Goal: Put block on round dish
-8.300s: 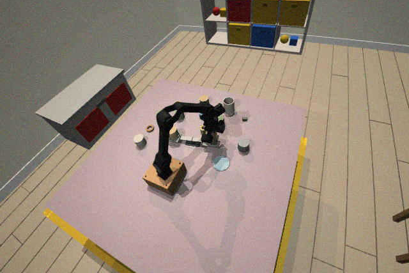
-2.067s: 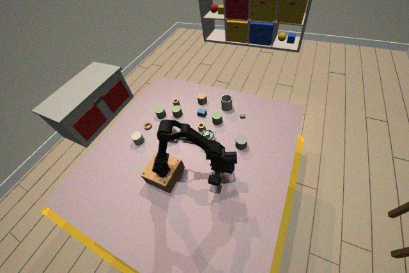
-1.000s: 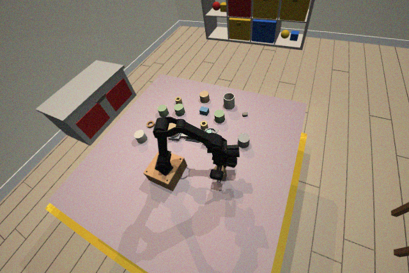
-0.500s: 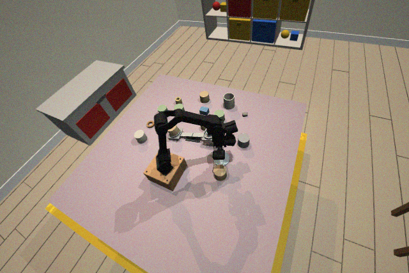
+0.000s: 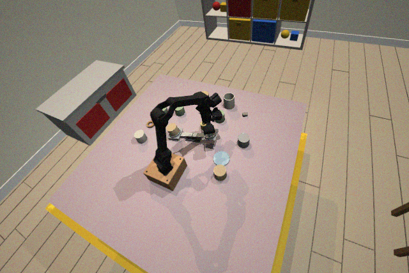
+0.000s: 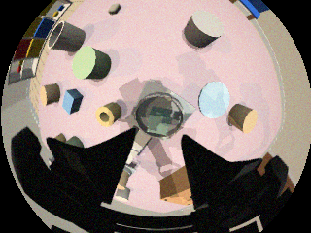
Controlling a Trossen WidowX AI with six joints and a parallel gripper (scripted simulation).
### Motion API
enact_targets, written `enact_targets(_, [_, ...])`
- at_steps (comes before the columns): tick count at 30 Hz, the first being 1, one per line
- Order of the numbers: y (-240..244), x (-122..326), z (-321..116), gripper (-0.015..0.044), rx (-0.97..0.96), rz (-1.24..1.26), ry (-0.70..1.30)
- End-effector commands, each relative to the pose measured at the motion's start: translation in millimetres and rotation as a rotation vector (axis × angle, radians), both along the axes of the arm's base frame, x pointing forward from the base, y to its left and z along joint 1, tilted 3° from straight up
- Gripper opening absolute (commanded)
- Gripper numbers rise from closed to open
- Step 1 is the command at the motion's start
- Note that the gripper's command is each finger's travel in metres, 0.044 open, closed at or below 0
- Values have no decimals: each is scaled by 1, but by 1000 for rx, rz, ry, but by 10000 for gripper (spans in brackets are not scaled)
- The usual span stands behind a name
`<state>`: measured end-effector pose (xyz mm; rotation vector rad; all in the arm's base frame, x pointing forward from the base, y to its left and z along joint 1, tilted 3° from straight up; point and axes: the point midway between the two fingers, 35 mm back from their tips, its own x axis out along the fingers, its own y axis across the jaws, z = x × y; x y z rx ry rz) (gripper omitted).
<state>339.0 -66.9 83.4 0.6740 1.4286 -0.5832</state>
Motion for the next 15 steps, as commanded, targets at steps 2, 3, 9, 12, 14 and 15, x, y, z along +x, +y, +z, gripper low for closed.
enact_targets(2, [0, 1, -13, 260, 1, -11, 4])
enact_targets(3, [0, 1, -13, 260, 1, -11, 4])
enact_targets(9, [0, 1, -20, 260, 1, -11, 4])
enact_targets(12, [1, 2, -25, 260, 1, -11, 4])
enact_targets(14, [1, 2, -28, 260, 1, -11, 4])
enact_targets(15, [1, 2, -30, 260, 1, -11, 4])
